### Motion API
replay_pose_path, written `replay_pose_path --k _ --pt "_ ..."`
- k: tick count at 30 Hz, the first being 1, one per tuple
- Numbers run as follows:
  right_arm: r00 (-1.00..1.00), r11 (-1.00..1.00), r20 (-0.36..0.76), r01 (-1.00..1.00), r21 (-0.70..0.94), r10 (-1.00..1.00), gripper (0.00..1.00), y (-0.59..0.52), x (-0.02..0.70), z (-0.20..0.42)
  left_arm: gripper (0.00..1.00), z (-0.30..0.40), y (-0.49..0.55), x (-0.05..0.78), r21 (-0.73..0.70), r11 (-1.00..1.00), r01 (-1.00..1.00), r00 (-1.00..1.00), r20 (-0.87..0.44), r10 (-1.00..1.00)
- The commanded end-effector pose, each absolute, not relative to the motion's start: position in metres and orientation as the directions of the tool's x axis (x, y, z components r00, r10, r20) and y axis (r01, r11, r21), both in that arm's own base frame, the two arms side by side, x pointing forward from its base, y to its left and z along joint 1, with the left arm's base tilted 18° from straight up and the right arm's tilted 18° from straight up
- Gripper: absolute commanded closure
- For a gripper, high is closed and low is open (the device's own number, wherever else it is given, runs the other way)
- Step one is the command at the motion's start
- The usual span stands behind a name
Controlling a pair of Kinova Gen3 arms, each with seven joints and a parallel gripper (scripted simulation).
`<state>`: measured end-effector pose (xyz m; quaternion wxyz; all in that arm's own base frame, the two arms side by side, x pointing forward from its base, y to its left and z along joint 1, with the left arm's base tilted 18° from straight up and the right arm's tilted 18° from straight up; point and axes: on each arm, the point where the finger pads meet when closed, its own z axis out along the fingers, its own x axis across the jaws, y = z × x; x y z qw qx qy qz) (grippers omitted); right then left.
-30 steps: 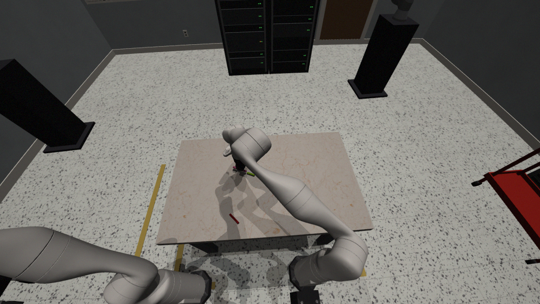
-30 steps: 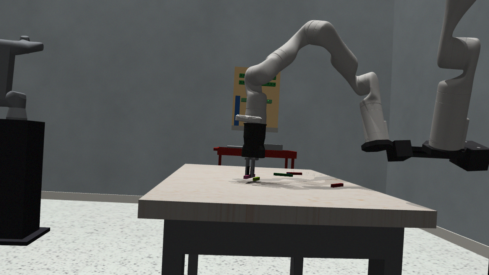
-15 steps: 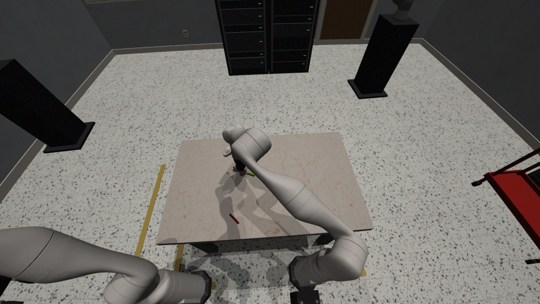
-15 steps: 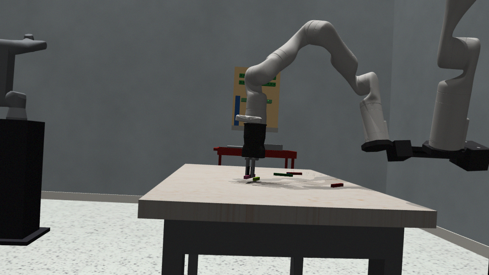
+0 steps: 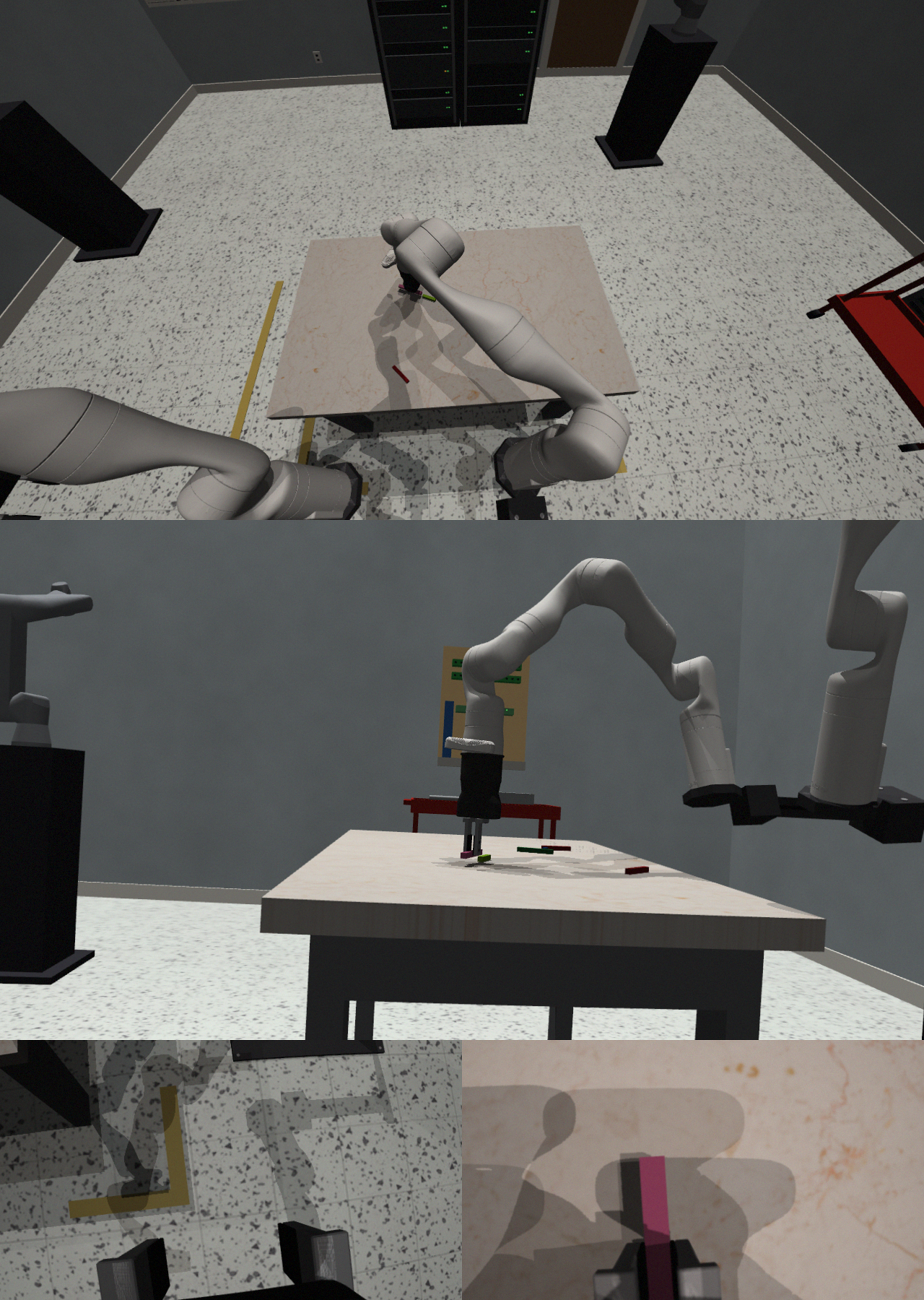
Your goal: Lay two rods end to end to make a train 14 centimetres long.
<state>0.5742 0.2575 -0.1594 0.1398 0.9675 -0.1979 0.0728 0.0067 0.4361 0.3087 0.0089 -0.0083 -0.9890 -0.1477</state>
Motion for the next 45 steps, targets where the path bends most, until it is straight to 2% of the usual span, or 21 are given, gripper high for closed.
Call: replay_pose_path --k 1,45 --pt "0.908 -0.882 0.195 -0.409 0.233 -0.37 0.76 0.2598 0.5741 -0.1594 0.0 0.3094 0.4369 0.0077 0.293 0.956 0.021 -1.0 0.016 0.017" --pt "0.909 -0.884 0.197 -0.408 0.229 -0.368 0.76 0.2594 0.5765 -0.1663 0.0 0.3094 0.4369 0.0077 0.293 0.956 0.021 -1.0 0.016 0.017"
